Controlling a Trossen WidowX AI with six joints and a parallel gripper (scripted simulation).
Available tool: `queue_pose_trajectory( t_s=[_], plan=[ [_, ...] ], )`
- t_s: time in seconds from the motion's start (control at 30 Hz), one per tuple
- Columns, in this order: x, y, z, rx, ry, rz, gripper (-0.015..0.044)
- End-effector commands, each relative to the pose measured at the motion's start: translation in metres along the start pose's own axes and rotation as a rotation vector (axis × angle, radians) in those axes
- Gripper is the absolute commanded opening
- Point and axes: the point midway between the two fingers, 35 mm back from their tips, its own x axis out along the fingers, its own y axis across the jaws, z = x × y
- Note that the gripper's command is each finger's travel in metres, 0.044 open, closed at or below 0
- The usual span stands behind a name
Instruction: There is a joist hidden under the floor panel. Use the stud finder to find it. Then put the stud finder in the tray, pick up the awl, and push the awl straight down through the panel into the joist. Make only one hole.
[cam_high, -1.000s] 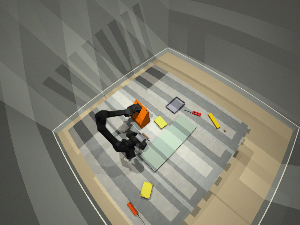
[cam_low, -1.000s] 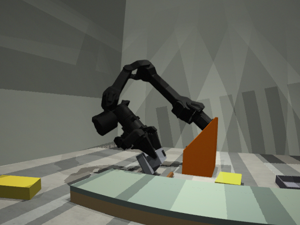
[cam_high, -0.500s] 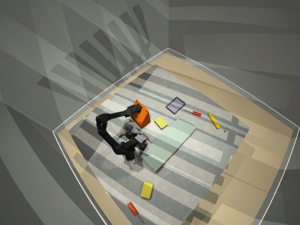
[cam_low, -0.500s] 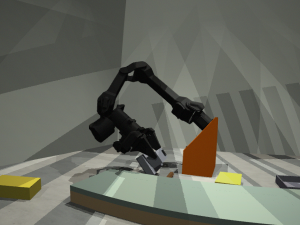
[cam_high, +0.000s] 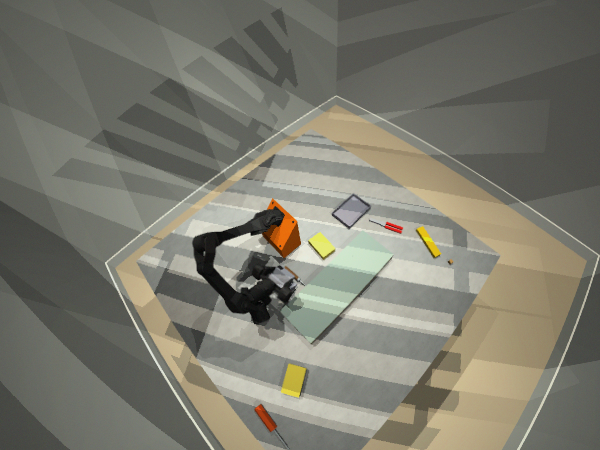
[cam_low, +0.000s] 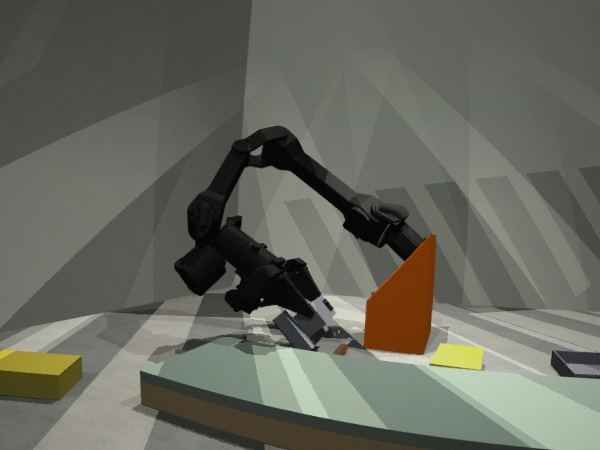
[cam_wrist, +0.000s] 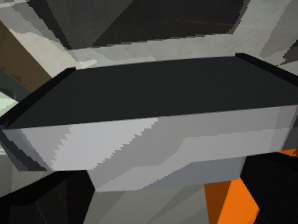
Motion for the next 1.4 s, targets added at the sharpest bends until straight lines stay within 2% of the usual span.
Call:
queue_pose_trajectory(
  t_s=[0.0,0.53,0.8,1.37],
  plan=[
    [-0.001,0.001,-0.001,-0.008,0.038,0.005,0.0000],
    [0.000,0.000,0.003,0.000,0.108,0.003,0.0000],
    [-0.012,-0.003,-0.017,-0.003,0.147,0.030,0.0000],
    [0.001,-0.002,0.006,-0.004,0.135,0.024,0.0000]
  ],
)
